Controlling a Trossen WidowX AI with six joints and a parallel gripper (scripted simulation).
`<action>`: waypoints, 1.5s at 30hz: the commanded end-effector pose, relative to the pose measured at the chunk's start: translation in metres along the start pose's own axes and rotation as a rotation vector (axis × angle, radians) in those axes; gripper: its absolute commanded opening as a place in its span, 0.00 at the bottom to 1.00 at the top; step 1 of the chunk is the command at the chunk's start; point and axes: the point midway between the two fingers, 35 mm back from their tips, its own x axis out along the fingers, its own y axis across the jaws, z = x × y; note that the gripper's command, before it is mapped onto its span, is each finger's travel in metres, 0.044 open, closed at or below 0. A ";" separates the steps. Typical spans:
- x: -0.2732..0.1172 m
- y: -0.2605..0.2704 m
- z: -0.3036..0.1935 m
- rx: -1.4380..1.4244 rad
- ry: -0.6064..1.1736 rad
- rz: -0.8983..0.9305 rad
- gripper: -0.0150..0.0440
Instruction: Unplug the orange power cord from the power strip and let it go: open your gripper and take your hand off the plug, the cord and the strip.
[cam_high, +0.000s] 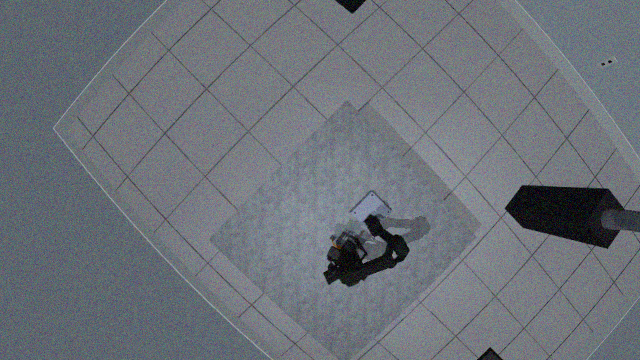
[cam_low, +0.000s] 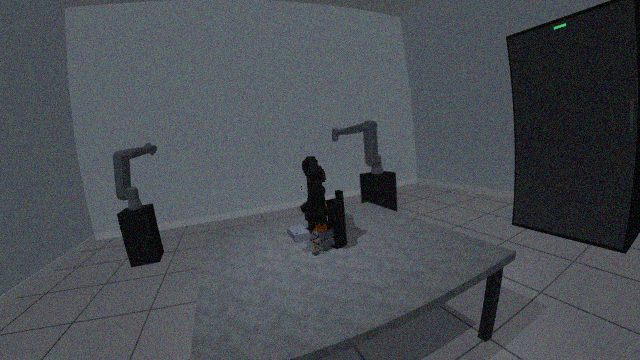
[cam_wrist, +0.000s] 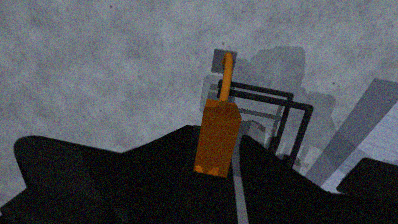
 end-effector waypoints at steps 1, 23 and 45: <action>0.007 0.000 -0.001 0.003 0.003 0.000 0.53; 0.005 0.000 0.005 0.000 0.000 -0.002 0.25; 0.004 0.001 0.039 0.002 -0.002 -0.001 0.25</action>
